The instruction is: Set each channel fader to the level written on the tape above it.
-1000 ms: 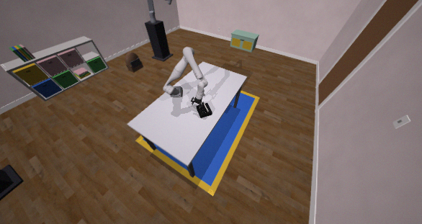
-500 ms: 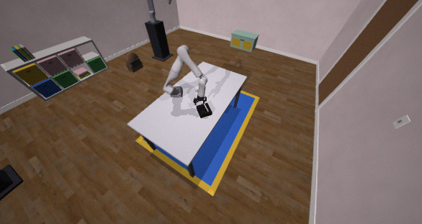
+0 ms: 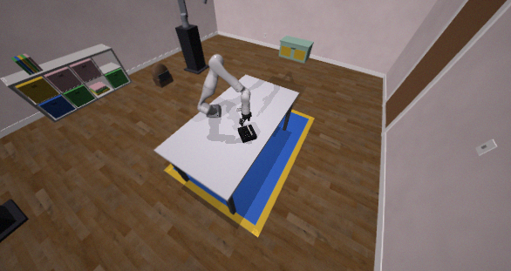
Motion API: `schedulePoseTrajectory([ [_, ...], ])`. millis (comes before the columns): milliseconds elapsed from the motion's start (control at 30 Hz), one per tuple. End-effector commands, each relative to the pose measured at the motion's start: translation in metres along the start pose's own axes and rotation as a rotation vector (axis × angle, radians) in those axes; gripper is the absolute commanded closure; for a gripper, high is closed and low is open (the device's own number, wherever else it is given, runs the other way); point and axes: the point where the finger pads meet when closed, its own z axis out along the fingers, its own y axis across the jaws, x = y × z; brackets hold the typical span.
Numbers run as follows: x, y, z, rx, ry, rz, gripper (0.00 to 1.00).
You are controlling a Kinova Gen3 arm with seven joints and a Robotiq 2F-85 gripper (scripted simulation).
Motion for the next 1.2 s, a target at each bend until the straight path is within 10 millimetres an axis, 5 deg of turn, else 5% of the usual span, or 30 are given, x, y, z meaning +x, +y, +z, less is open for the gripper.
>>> schedulePoseTrajectory([
  [0, -0.0036, 0.0063, -0.0052, -0.026, -0.01, -0.044, 0.0],
  [1167, -0.0065, 0.0123, -0.0096, -0.043, -0.024, -0.125, 0.0],
])
